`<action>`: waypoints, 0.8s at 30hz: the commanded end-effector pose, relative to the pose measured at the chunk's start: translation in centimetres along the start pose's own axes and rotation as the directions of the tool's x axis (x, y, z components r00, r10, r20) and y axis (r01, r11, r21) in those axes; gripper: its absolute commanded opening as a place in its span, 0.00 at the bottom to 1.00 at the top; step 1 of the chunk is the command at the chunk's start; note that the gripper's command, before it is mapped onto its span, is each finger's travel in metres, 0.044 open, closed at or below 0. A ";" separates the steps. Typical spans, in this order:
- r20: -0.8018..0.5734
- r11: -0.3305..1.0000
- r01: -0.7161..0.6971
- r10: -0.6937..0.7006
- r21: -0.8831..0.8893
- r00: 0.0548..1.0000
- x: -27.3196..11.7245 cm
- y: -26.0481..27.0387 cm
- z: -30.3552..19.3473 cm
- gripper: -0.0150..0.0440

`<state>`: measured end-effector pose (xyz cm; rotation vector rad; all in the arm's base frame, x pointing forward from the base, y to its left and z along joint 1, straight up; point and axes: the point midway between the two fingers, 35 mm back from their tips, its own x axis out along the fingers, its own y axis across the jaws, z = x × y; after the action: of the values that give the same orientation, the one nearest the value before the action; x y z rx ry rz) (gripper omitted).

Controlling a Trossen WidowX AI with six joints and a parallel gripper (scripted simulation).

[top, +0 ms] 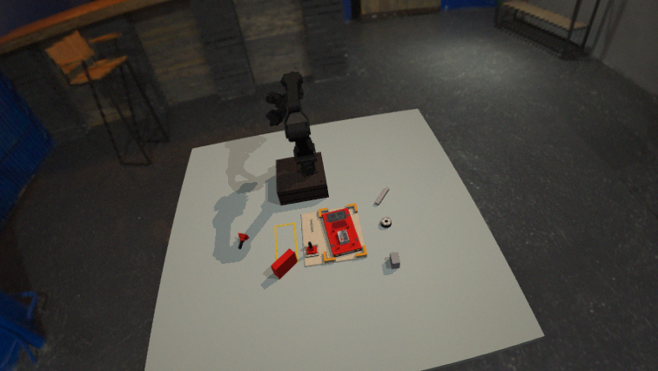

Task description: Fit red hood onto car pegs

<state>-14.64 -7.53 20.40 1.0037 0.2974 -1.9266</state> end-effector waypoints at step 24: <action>-0.076 0.923 0.341 -0.332 0.179 0.940 -6.8 -10.4 -3.8 0.25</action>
<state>-19.16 2.80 20.94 1.1596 0.3210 -2.2374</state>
